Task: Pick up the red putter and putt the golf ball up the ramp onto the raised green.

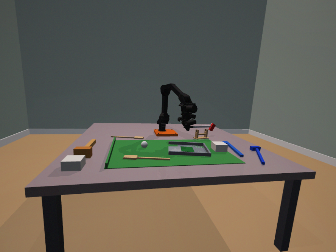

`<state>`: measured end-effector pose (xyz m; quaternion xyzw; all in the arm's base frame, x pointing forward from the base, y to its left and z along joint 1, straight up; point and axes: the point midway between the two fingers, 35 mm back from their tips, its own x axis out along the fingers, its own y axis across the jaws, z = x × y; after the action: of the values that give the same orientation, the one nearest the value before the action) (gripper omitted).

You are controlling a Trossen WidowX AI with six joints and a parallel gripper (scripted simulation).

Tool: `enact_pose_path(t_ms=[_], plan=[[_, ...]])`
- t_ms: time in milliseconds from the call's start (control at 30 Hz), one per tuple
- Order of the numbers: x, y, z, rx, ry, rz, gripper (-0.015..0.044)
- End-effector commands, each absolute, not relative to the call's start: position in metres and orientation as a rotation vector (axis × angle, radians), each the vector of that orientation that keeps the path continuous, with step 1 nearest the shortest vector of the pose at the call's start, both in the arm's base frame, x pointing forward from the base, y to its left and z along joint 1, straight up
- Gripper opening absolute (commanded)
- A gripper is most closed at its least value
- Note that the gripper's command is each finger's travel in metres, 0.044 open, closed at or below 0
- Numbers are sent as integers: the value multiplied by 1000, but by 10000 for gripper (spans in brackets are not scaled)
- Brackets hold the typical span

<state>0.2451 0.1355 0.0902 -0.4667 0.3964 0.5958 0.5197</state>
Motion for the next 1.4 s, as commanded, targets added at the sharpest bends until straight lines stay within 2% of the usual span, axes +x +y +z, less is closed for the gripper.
enact_pose_path(t_ms=[0,233,400,900,1367], plan=[[246,137,115,-1117,930,1425,0],[241,135,149,-1117,931,1425,0],[246,128,141,-1097,966,1389,0],[274,54,146,-841,1178,1038,0],[279,-21,150,-588,1333,720,0]])
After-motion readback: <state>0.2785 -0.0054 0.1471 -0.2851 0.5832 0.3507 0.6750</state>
